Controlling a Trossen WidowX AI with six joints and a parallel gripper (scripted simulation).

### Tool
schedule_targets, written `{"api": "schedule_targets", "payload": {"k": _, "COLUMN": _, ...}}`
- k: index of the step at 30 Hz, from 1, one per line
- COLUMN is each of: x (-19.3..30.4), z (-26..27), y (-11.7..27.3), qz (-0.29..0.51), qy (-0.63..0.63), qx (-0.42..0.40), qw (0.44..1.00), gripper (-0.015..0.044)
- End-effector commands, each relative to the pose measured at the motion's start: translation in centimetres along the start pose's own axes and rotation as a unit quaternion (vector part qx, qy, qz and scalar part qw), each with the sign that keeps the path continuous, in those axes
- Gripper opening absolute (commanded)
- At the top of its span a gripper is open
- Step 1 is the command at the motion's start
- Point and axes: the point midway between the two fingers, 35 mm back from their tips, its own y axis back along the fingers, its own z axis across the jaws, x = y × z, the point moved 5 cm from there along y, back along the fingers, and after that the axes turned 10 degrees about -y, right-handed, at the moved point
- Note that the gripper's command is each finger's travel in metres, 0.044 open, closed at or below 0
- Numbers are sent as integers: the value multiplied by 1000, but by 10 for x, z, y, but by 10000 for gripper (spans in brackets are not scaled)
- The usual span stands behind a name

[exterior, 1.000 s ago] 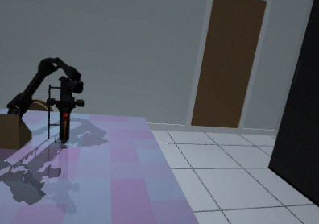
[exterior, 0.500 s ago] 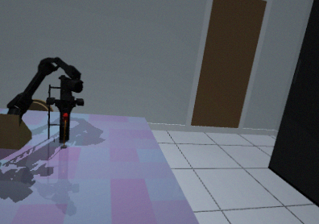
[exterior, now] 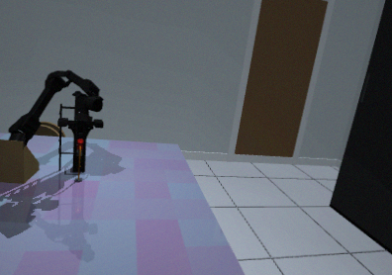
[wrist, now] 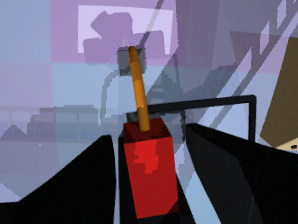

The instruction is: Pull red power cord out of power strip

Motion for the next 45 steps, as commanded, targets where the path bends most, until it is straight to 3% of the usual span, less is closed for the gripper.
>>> {"api": "schedule_targets", "payload": {"k": 1, "x": 9, "z": -3, "y": -1, "qz": 4, "qy": -4, "qx": 0, "qw": 1000, "gripper": 160}}
{"api": "schedule_targets", "payload": {"k": 28, "x": 21, "z": -6, "y": -13, "qz": 5, "qy": -4, "qx": 0, "qw": 1000, "gripper": 160}}
{"api": "schedule_targets", "payload": {"k": 32, "x": 20, "z": -5, "y": -11, "qz": 2, "qy": -1, "qx": 1, "qw": 1000, "gripper": 55}}
{"api": "schedule_targets", "payload": {"k": 40, "x": 20, "z": -5, "y": -11, "qz": 2, "qy": -1, "qx": 1, "qw": 1000, "gripper": 2}}
{"api": "schedule_targets", "payload": {"k": 45, "x": 17, "z": -4, "y": -10, "qz": 2, "qy": -1, "qx": 1, "qw": 1000, "gripper": 0}}
